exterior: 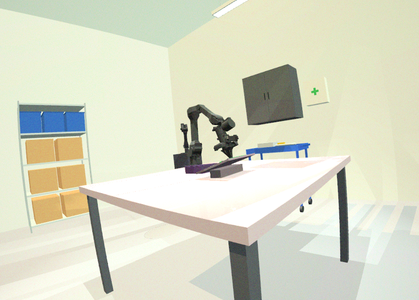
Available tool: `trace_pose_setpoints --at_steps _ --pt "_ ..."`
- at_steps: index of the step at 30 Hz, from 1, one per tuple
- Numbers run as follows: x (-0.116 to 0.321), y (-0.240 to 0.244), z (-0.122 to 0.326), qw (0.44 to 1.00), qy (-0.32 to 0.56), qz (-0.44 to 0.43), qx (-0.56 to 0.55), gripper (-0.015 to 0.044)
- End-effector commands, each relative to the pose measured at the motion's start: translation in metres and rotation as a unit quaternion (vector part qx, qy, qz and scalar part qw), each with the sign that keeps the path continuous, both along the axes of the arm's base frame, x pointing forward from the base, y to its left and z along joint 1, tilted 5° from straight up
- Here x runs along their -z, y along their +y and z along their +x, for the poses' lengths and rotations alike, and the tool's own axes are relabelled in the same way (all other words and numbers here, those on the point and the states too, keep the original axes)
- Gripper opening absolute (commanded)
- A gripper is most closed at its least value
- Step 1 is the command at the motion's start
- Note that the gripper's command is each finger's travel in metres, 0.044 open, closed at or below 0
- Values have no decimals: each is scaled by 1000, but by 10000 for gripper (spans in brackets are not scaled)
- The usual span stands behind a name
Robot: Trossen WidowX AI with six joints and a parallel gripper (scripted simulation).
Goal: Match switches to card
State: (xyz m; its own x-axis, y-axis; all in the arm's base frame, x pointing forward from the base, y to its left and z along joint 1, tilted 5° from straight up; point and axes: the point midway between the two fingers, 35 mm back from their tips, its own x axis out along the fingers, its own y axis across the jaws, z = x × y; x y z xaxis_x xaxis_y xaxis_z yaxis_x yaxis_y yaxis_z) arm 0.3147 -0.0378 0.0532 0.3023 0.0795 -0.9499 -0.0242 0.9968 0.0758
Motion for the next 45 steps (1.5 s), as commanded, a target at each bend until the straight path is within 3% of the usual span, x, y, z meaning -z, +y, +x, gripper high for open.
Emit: trace_pose_setpoints --at_steps 1,5,11,21,28,45 --pt "1 -1 0 1000 0 -2 2 0" --pt "-2 0 0 1000 0 0 0 0" --pt "-61 -6 -17 1000 14 -3 1 0" --pt "-64 -37 2 1000 13 -4 1 0" --pt "-31 -34 12 1000 26 -4 0 0" --pt "-17 -33 16 1000 25 -4 0 0"
